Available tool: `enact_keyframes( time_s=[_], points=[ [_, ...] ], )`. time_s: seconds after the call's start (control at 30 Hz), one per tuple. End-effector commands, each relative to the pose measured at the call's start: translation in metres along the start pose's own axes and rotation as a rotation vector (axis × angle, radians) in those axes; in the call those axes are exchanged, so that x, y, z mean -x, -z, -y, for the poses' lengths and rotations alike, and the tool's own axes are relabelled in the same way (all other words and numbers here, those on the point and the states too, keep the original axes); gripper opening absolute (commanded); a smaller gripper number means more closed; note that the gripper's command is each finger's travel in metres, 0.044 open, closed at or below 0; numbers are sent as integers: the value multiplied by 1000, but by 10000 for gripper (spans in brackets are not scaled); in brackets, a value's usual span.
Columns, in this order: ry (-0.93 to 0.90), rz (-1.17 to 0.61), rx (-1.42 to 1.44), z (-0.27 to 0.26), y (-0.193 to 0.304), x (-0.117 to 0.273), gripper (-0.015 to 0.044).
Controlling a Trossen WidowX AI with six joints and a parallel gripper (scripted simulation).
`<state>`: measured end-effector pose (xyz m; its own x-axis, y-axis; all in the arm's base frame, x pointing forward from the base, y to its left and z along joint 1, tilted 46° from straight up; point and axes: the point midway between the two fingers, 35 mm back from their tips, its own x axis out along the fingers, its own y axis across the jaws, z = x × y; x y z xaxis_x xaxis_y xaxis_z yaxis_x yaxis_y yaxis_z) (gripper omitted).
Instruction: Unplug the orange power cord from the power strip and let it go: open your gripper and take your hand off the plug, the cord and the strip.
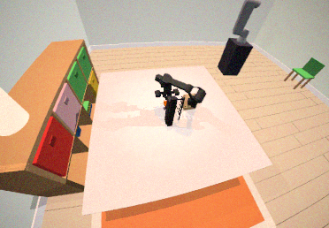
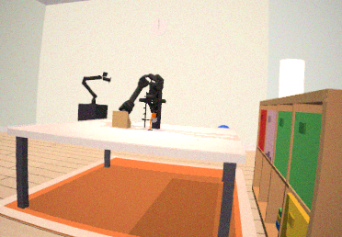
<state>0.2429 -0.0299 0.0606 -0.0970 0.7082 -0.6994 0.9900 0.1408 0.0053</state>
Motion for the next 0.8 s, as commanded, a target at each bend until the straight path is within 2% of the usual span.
enact_keyframes(
  time_s=[0.0, 0.43, 0.63, 0.77],
  points=[
    [3, 4, 4, 0, -9, 0, 0],
    [2, 5, 3, 1, -30, 0, 0],
    [-1, 2, 0, 0, -23, 1, 157],
    [-1, 2, 0, 0, -23, 1, 160]
  ],
)
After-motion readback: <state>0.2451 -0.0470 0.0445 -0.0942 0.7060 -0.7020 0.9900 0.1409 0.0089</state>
